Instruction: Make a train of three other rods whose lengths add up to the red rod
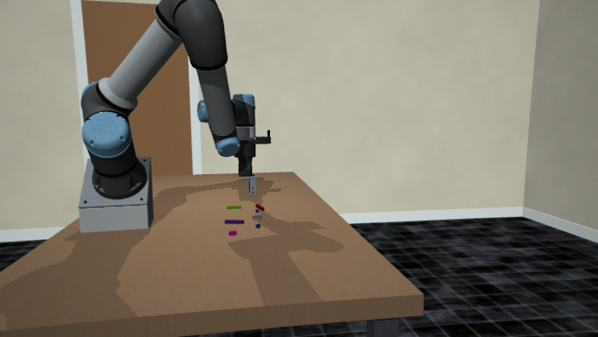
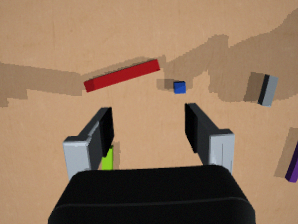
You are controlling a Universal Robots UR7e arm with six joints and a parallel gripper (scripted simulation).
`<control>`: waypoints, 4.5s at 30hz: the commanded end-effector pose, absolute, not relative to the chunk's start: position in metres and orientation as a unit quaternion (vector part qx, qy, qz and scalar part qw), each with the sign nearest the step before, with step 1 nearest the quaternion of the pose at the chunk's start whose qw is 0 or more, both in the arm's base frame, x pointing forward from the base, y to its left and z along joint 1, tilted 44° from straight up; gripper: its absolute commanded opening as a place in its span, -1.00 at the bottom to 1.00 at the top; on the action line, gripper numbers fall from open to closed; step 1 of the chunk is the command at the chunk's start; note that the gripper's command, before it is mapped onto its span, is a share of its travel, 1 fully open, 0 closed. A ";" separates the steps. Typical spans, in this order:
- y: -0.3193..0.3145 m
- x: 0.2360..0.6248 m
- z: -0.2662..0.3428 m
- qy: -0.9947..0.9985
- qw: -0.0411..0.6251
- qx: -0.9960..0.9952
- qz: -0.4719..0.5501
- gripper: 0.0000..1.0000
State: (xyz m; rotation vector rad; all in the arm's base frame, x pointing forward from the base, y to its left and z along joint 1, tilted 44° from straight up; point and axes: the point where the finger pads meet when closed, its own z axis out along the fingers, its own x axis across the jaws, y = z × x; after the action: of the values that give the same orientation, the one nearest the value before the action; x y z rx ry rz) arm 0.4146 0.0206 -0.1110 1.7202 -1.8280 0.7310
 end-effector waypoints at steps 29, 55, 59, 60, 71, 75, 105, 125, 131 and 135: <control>0.022 0.416 -0.114 -0.675 0.259 0.635 0.271 1.00; 0.022 0.416 -0.114 -0.675 0.259 0.635 0.271 1.00; 0.022 0.416 -0.114 -0.675 0.259 0.635 0.271 1.00; 0.022 0.416 -0.114 -0.675 0.259 0.635 0.271 1.00; 0.022 0.416 -0.114 -0.675 0.259 0.635 0.271 1.00; 0.022 0.416 -0.114 -0.675 0.259 0.635 0.271 1.00; 0.024 0.414 -0.115 -0.601 0.288 0.706 0.241 1.00; 0.027 0.400 -0.118 -0.352 0.348 0.858 0.140 1.00; 0.027 0.394 -0.118 -0.264 0.361 0.889 0.104 1.00; 0.027 0.389 -0.117 -0.204 0.367 0.904 0.080 1.00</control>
State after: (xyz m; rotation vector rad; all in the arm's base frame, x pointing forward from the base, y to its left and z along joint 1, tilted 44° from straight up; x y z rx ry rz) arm 0.3930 0.0271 -0.1177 2.2781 -0.6802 0.2609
